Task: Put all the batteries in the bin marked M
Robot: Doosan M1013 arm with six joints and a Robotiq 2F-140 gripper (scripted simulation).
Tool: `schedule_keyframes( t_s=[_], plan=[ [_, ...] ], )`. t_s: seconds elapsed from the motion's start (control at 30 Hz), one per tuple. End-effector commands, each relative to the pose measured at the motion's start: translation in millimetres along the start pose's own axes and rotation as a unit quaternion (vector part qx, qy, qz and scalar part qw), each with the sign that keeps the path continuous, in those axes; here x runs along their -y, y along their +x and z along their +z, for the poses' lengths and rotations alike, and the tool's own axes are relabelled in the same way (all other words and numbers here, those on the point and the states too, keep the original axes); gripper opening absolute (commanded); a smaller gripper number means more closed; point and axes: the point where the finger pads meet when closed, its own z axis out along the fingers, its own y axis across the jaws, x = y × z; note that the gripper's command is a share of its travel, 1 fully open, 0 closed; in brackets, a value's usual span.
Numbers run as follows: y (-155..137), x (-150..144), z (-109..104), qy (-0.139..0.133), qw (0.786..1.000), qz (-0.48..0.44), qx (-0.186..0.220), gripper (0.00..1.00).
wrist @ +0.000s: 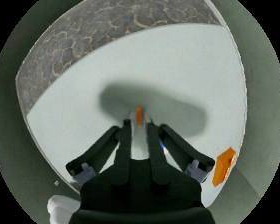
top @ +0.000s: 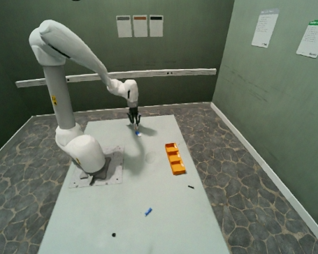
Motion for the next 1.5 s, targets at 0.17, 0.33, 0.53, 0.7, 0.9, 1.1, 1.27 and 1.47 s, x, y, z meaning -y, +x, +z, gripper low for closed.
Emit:
schedule_keyframes(
  t_s=[0.17,0.33,0.53,0.7,0.9,1.1,1.27,1.47],
  plan=[
    [0,0,0,0.0,1.0,0.0,-0.001,0.23],
    [0,0,0,0.0,1.0,0.0,-0.001,0.12],
    [0,0,0,0.0,1.0,0.0,-0.001,0.12],
    [0,0,0,0.0,1.0,0.0,-0.001,0.12],
    [0,0,0,0.0,1.0,0.0,-0.001,0.12],
    [0,0,0,0.0,1.0,0.0,-0.001,0.12],
    [0,0,-4,0.0,1.0,0.0,-0.001,0.12],
    [0,0,-17,0.0,1.0,0.0,-0.001,0.12]
  ],
)
